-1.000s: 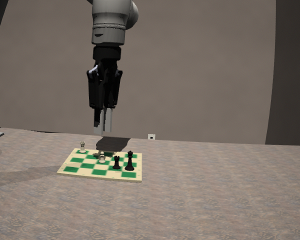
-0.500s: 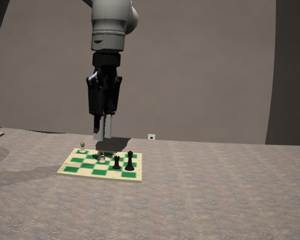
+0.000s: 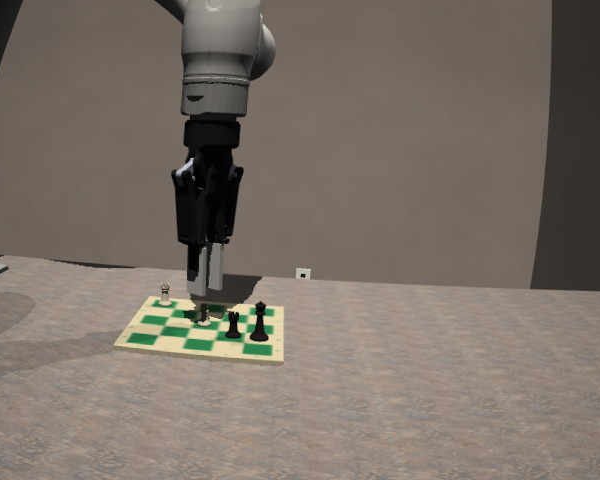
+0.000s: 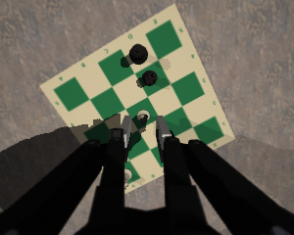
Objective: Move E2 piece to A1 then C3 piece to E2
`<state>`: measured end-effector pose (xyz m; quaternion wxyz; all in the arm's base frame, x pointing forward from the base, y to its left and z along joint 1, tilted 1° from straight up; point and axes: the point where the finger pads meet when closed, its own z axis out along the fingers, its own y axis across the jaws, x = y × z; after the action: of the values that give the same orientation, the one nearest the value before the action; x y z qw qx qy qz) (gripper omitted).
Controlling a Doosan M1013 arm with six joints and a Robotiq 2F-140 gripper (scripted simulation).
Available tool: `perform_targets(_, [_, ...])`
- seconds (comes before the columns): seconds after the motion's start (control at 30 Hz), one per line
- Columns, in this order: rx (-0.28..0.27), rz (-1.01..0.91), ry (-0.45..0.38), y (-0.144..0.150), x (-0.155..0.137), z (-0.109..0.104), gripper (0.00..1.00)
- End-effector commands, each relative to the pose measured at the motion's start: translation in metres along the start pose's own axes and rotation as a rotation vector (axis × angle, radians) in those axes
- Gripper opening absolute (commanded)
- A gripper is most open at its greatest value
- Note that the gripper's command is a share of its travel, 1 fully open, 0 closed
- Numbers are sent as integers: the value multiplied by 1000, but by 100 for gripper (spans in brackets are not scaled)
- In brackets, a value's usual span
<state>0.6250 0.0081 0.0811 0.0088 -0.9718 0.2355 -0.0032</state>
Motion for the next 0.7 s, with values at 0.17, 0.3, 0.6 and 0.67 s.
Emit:
perform_targets(0.17, [0,0,0,0,0,6,20])
perform_targets(0.3, [0,0,0,0,0,8,20])
perform_targets(0.6, [0,0,0,0,0,10,20])
perform_targets(0.67, [0,0,0,0,0,10,20])
